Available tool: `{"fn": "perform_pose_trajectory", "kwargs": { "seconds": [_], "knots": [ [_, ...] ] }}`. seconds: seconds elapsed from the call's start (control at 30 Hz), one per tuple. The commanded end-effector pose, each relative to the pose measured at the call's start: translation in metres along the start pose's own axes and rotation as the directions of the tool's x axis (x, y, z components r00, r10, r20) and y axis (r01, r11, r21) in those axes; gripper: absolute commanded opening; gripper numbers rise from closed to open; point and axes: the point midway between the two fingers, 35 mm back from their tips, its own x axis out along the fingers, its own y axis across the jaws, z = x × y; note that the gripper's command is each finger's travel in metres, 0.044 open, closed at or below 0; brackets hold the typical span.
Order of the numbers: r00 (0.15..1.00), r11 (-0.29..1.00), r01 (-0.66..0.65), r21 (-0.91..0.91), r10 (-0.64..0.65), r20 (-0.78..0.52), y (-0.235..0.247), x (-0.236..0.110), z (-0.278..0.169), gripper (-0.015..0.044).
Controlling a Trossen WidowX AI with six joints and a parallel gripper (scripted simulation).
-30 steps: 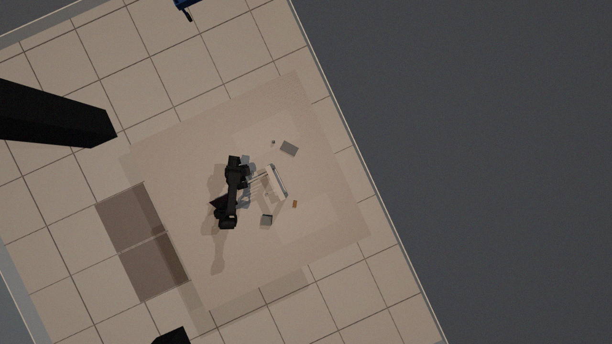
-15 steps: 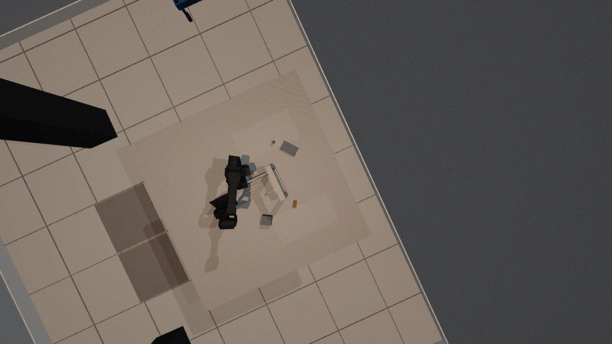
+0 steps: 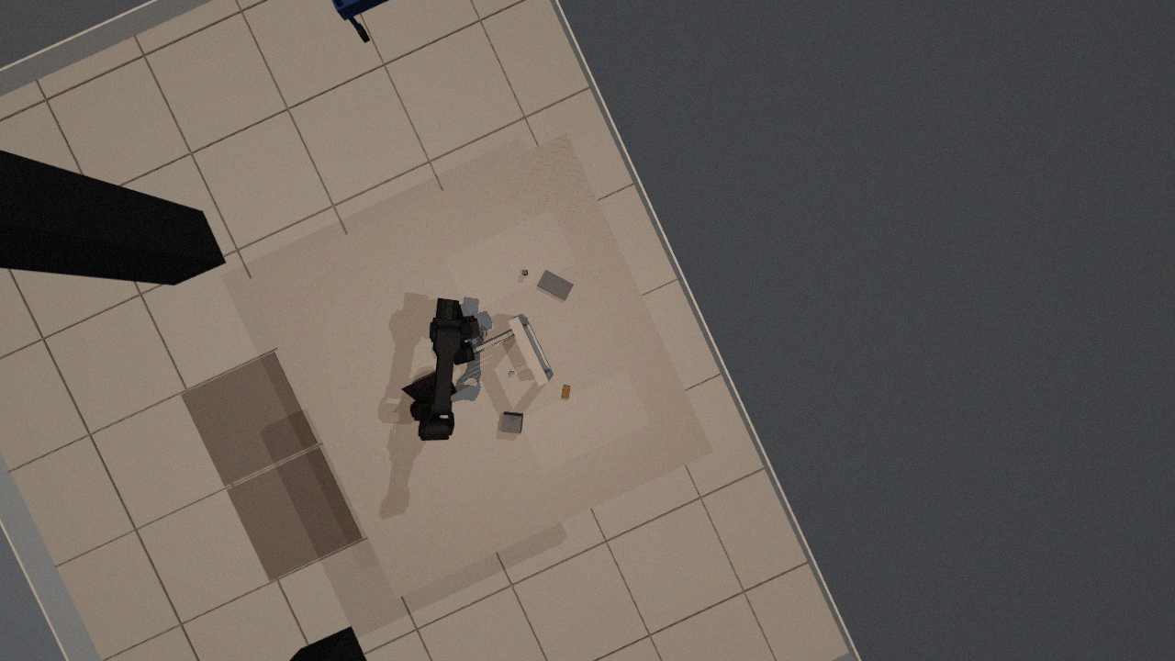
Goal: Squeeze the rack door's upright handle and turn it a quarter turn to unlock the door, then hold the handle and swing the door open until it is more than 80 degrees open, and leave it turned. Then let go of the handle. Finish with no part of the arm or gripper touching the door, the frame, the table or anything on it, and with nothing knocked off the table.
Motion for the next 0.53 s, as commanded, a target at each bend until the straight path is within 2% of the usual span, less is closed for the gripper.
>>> {"fn": "perform_pose_trajectory", "kwargs": {
  "seconds": [0.0,0.5],
  "knots": [
    [1.000,1.000,-0.003,0.004,0.003,-0.003,0.001,-0.005,0.000,0.0298],
    [1.000,1.000,-0.009,-0.005,0.009,0.002,0.001,-0.025,0.000,0.0298]
  ]
}}
